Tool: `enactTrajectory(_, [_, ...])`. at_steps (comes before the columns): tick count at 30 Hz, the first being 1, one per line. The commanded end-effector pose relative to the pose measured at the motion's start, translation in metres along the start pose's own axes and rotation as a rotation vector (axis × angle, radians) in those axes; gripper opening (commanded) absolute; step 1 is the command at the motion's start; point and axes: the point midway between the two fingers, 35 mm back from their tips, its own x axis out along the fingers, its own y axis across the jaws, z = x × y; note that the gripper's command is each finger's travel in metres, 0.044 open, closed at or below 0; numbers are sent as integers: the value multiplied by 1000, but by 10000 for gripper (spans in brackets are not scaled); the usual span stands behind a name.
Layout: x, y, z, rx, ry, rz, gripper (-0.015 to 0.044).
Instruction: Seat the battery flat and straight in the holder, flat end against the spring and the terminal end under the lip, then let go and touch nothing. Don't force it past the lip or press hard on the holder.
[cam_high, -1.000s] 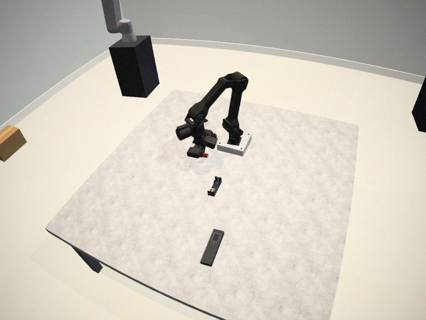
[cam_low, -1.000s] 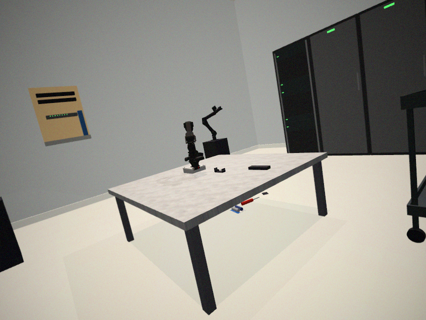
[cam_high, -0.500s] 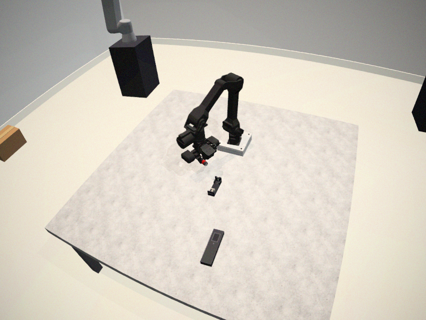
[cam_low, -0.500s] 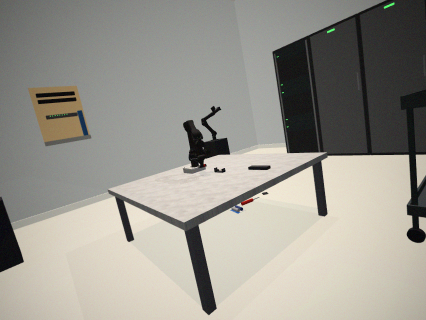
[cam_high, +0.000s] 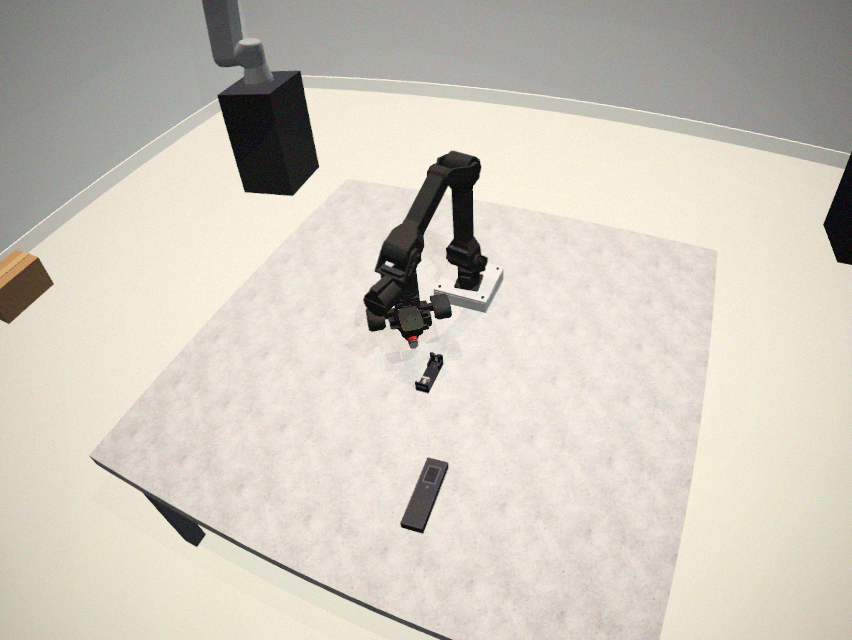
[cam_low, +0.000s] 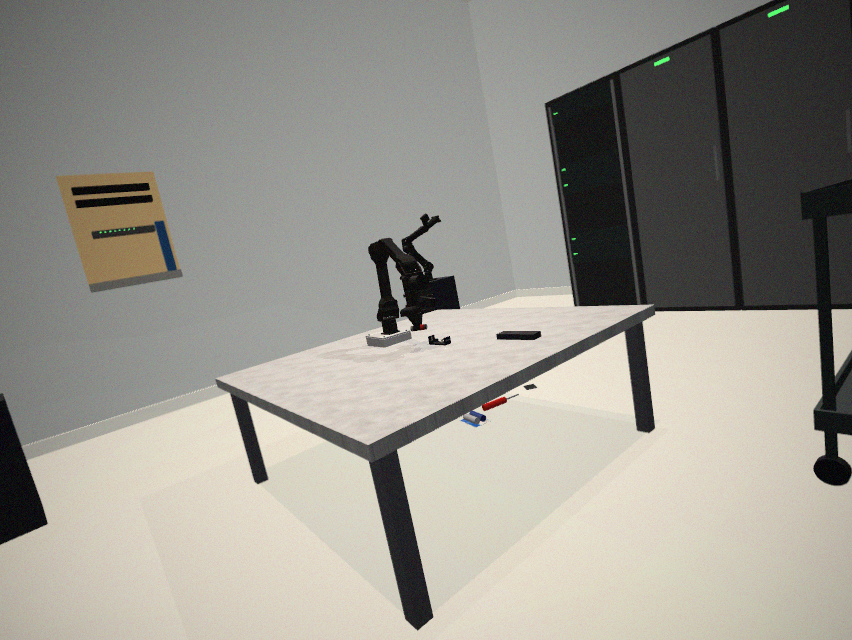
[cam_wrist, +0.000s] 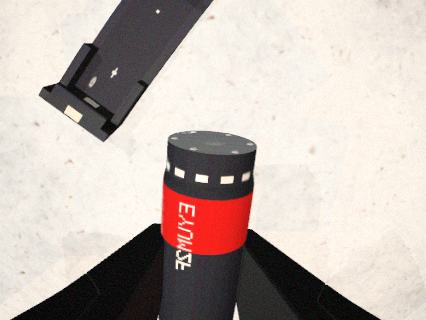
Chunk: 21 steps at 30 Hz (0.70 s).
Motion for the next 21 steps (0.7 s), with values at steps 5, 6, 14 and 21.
enactTrajectory(5, [-4,10,30,244,0,-3,67])
enactTrajectory(6, [-4,11,33,279,-1,-3,67])
enactTrajectory(14, [-7,25,61,555,-4,2,67])
enactTrajectory(21, [-3,27,63,579,17,11,67])
